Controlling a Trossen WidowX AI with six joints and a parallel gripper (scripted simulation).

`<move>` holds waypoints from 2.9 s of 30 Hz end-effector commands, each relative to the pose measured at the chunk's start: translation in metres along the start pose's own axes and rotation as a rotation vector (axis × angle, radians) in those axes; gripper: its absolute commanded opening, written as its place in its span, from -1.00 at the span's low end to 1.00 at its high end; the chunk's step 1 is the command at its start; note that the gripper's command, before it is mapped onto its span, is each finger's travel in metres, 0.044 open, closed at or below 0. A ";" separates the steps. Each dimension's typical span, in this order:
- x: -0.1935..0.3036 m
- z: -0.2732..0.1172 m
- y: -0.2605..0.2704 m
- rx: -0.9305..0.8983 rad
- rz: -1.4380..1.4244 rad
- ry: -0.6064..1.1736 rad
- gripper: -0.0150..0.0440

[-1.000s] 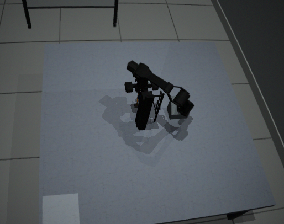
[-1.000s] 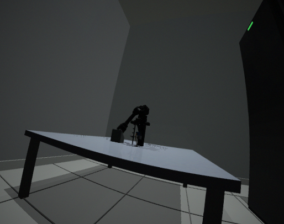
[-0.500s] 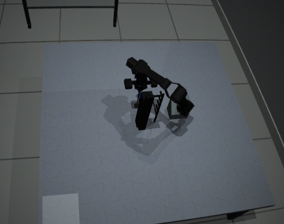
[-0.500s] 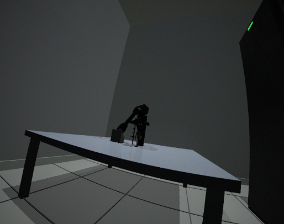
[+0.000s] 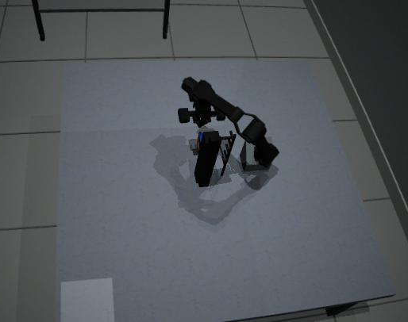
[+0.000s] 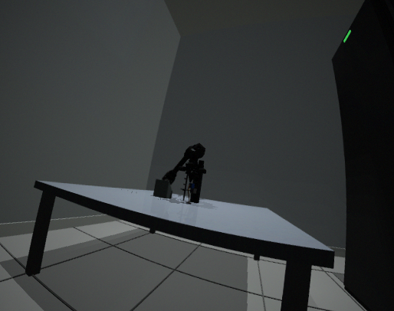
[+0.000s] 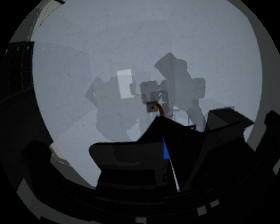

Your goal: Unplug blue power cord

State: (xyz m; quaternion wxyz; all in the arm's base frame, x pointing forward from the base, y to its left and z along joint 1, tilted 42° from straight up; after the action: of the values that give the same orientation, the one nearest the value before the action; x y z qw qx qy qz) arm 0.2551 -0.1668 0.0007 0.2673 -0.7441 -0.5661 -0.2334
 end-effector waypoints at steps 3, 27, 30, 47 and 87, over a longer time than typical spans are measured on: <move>-0.011 -0.002 0.001 -0.001 -0.003 -0.004 -0.49; -0.029 -0.001 0.009 -0.002 -0.003 -0.003 -0.49; -0.030 -0.001 0.009 -0.002 -0.003 -0.003 -0.49; -0.030 0.001 0.007 -0.002 -0.003 -0.003 -0.49; -0.030 0.001 0.008 -0.002 -0.003 -0.003 -0.49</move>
State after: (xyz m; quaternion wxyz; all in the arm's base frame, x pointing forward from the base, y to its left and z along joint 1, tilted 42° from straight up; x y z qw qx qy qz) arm 0.2555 -0.1891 -0.0199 0.2662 -0.7449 -0.5651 -0.2343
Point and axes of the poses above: the point midway between the two fingers, 35 mm back from their tips, its own z axis out along the fingers, its own y axis across the jaws, x = y × z, the point moved 1 cm from there along -z, back along the fingers, and after that the axes turned 14 degrees about z, right-handed, at the moved point
